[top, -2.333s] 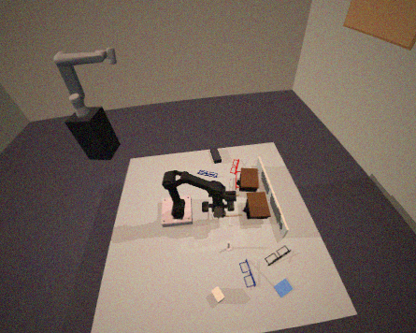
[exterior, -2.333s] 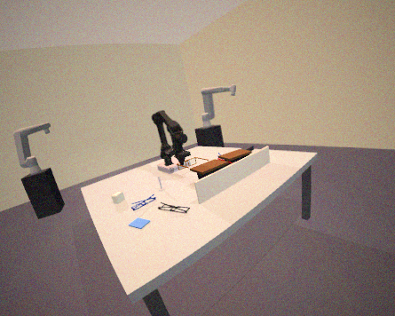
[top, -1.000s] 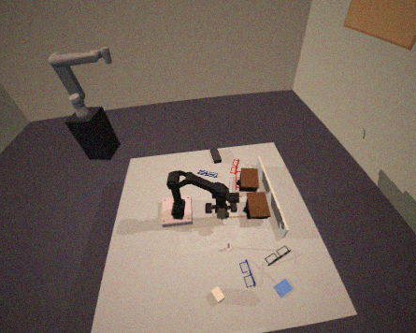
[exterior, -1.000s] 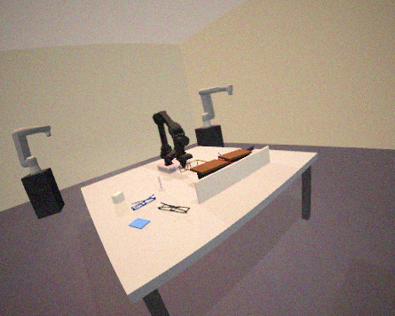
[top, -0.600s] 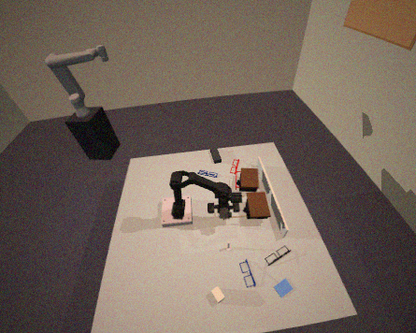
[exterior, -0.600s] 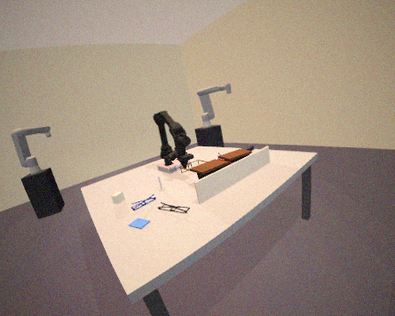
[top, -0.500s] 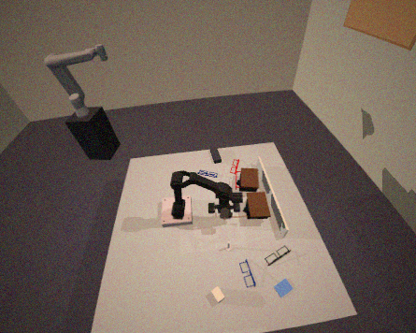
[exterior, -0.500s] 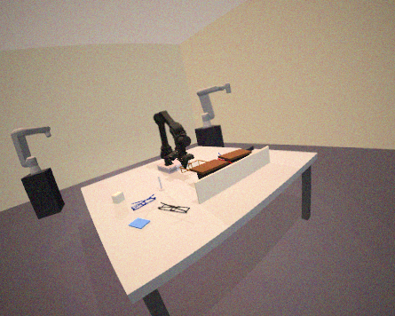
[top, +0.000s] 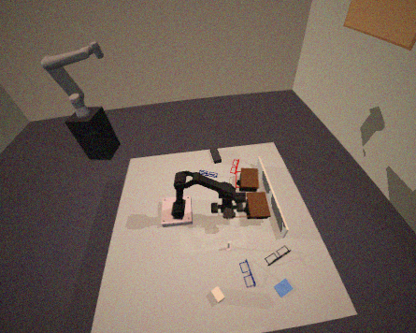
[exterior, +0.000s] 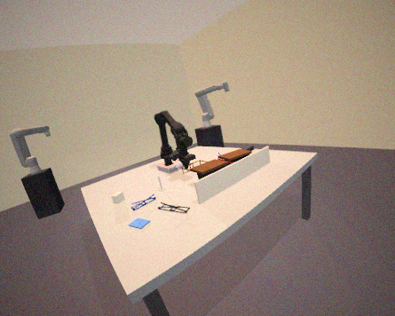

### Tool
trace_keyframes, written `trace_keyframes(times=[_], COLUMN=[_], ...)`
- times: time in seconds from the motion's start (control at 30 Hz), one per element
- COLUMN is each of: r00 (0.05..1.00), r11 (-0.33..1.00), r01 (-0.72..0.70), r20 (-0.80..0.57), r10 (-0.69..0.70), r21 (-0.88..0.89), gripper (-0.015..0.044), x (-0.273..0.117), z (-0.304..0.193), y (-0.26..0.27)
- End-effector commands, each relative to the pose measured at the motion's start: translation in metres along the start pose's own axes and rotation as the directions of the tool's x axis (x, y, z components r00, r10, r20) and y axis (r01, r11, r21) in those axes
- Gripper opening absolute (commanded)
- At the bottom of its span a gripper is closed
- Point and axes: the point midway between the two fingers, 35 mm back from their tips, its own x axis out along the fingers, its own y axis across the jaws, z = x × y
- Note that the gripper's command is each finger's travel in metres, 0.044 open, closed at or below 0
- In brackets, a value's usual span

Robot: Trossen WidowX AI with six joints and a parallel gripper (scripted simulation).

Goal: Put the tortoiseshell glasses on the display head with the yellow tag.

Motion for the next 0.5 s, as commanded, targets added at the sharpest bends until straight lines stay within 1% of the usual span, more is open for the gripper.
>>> trace_keyframes(times=[0.0, 0.47], r00=[1.000, 1.000], r11=[1.000, 1.000], r01=[-0.006, -0.008], r20=[0.003, 0.003], r10=[0.006, 0.008], r21=[0.004, 0.004], gripper=[0.0000, 0.0000], x=[-0.002, -0.002], z=[0.000, 0.001], y=[0.008, 0.024])
